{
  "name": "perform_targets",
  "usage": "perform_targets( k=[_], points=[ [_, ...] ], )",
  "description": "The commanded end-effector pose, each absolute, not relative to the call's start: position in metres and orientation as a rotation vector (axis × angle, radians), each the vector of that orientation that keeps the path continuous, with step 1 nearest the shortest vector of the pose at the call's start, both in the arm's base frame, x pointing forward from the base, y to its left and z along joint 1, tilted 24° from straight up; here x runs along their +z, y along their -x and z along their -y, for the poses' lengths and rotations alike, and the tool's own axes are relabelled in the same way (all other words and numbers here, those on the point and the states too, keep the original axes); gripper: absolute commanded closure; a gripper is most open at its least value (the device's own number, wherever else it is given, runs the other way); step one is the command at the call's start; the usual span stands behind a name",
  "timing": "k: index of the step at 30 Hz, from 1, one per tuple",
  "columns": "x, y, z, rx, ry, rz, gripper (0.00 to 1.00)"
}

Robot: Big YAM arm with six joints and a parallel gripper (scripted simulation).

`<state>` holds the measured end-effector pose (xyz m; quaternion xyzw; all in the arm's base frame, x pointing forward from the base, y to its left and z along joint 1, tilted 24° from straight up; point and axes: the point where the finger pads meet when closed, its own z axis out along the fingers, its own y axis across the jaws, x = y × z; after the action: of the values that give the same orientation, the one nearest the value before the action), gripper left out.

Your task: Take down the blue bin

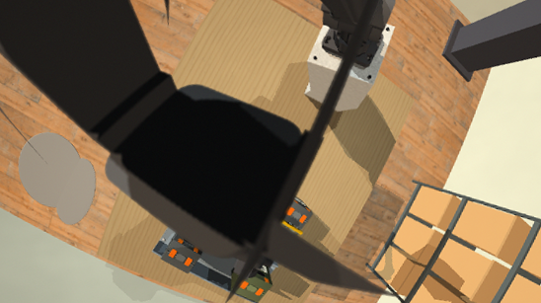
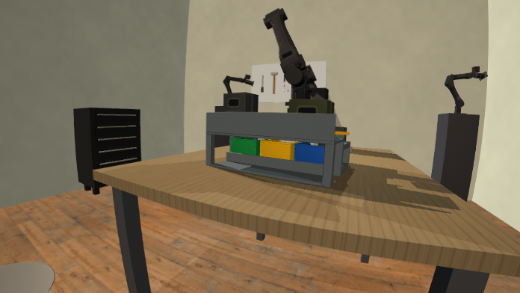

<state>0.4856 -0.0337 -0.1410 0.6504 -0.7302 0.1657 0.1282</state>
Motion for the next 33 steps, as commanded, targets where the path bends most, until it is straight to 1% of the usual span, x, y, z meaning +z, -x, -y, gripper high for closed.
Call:
perform_targets(
  k=[1, 33],
  points=[
    [-0.122, -0.488, 0.017, 0.512, -1.912, 2.126, 1.00],
    [-0.090, -0.491, 0.003, 0.520, -1.914, 2.133, 1.00]
  ],
)
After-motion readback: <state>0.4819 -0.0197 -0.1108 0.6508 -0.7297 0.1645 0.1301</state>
